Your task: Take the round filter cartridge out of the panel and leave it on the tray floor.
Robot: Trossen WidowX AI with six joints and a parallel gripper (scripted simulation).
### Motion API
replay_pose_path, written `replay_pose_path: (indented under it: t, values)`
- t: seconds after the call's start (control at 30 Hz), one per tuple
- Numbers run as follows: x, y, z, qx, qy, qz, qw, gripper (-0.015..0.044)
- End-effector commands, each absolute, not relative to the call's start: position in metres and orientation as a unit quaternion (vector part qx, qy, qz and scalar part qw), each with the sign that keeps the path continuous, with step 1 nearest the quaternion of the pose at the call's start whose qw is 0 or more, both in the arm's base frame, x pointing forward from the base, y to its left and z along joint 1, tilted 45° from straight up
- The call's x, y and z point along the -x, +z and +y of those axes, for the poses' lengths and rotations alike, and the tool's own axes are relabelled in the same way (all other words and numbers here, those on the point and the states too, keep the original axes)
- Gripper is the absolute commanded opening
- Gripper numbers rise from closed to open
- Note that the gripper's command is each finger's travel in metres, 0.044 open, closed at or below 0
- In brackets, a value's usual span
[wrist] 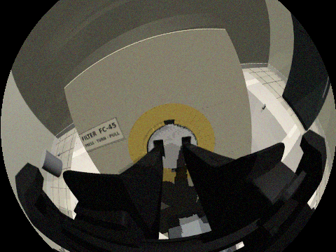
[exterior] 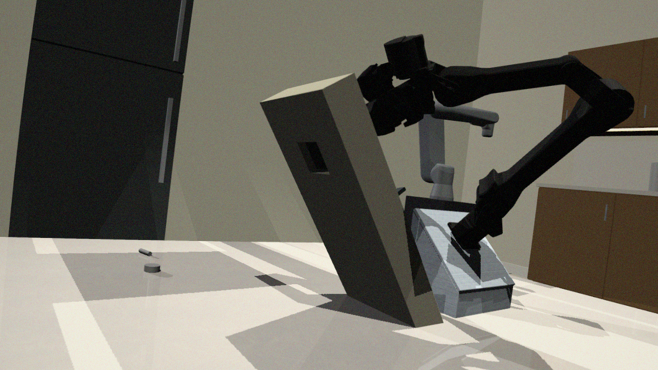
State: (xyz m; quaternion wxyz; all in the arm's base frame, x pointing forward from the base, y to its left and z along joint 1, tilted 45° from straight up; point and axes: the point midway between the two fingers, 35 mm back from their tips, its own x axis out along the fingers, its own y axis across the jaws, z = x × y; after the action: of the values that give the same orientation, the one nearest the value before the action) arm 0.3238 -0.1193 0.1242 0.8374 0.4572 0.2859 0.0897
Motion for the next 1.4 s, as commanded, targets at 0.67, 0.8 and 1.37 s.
replay_pose_path:
  t: [0.67, 0.8, 1.37]
  values:
    - [-0.3228, 0.1220, -0.1190, -0.458, 0.086, 0.287, 0.837, 0.0092]
    - [-0.3229, 0.1222, -0.1191, -0.458, 0.086, 0.287, 0.837, 0.0092]
    - [-0.3299, 0.1191, -0.1157, -0.458, 0.087, 0.286, 0.837, 0.0092]
